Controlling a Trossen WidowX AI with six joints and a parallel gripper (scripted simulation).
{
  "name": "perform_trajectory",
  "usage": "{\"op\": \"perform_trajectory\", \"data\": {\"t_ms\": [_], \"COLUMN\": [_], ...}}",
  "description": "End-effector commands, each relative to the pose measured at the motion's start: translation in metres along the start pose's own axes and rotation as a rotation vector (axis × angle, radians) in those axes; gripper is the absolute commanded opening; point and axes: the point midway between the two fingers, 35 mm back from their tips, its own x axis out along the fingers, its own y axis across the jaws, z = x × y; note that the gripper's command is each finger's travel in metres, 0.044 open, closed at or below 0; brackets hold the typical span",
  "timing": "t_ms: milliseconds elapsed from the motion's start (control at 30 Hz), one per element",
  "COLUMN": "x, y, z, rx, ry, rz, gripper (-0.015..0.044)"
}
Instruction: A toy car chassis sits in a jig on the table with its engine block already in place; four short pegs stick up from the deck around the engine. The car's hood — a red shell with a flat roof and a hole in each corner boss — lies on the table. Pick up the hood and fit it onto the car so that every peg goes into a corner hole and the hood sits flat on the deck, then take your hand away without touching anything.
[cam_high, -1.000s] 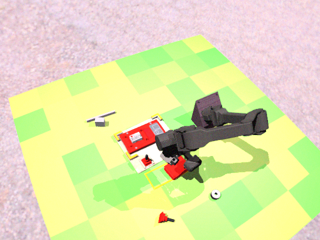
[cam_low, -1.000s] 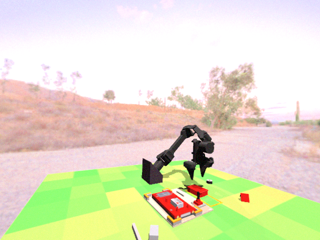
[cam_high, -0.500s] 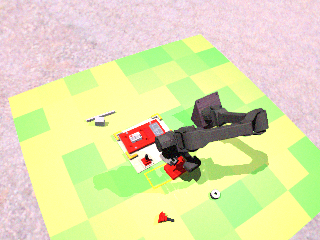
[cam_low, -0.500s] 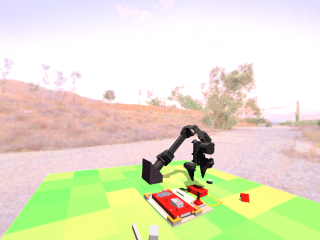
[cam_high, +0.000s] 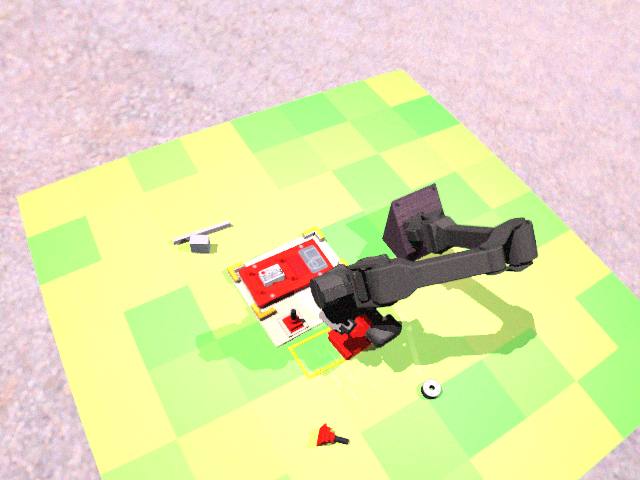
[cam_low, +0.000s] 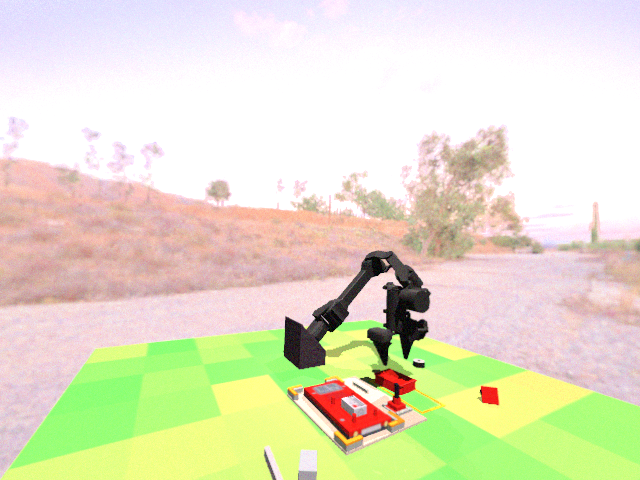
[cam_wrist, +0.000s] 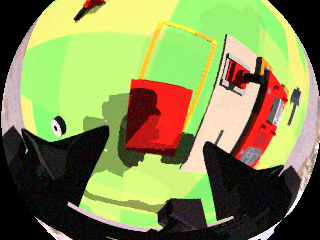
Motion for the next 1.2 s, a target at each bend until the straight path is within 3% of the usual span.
{"op": "perform_trajectory", "data": {"t_ms": [0, 1167], "x": [0.004, 0.026], "y": [0.000, 0.001], "z": [-0.002, -0.003], "rx": [0.006, 0.006], "ry": [0.005, 0.004], "rz": [0.007, 0.008], "gripper": [0.0440, 0.0440]}}
